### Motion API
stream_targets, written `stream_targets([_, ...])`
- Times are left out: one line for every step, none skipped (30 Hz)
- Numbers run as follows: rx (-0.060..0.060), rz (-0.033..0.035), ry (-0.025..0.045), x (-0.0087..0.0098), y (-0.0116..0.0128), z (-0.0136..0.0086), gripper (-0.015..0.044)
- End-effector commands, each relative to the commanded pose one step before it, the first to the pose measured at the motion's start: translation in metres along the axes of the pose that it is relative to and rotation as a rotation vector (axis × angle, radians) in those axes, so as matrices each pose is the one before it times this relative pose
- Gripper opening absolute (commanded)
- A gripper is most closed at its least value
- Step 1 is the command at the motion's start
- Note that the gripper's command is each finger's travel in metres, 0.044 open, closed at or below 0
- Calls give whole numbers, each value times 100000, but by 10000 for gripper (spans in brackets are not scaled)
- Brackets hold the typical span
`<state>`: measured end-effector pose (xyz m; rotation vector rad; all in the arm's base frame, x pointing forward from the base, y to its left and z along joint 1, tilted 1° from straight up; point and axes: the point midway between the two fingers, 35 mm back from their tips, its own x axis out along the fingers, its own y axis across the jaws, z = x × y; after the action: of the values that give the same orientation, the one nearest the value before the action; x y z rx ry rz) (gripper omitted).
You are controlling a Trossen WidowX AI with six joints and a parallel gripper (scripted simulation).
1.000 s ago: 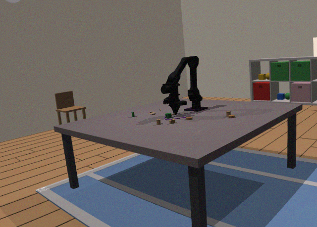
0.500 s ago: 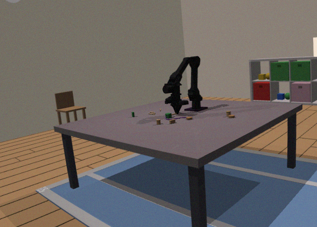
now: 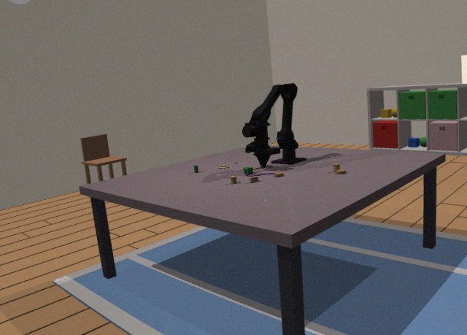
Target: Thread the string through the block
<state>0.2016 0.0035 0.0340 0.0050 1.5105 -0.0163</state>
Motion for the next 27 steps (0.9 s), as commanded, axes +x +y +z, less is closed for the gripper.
stream_targets([468,6,430,8,105,-589,0])
stream_targets([-13,7,22,-5,29,-117,0])
stream_targets([-4,7,8,-4,21,-111,0])
stream_targets([-5,6,9,-4,15,-110,0])
stream_targets([-5,6,8,-4,11,-109,0])
stream_targets([-1,6,0,-4,7,-109,0])
stream_targets([0,5,1,-4,3,-111,0])
stream_targets([4,5,0,-5,0,-112,0])
stream_targets([-25,4,11,-6,-5,-113,0])
stream_targets([-79,2,41,-5,-11,-112,0])
stream_targets([-93,1,4,-5,-13,-106,0])
stream_targets([-145,-1,-3,-5,-24,-103,0])
stream_targets([-200,-3,-30,-2,-34,-102,0])
stream_targets([0,0,-4,-29,1,-11,0])
stream_targets([0,0,-8,-59,2,-22,0])
stream_targets([-1,0,-11,-83,3,-32,0])
stream_targets([-1,1,-14,-108,4,-42,0])
stream_targets([1,-16,2,35,1,-34,0])
stream_targets([3,-47,7,105,3,-103,0])
stream_targets([5,-78,11,175,5,-173,0])
stream_targets([6,-101,14,228,6,-227,0])
stream_targets([6,-103,14,231,5,-232,0])
stream_targets([6,-102,13,227,5,-230,0])
stream_targets([5,-78,10,174,3,-177,0])
stream_targets([3,-47,6,104,2,-107,0])
stream_targets([1,-16,2,35,1,-36,0])
stream_targets([0,0,0,0,0,0,0])
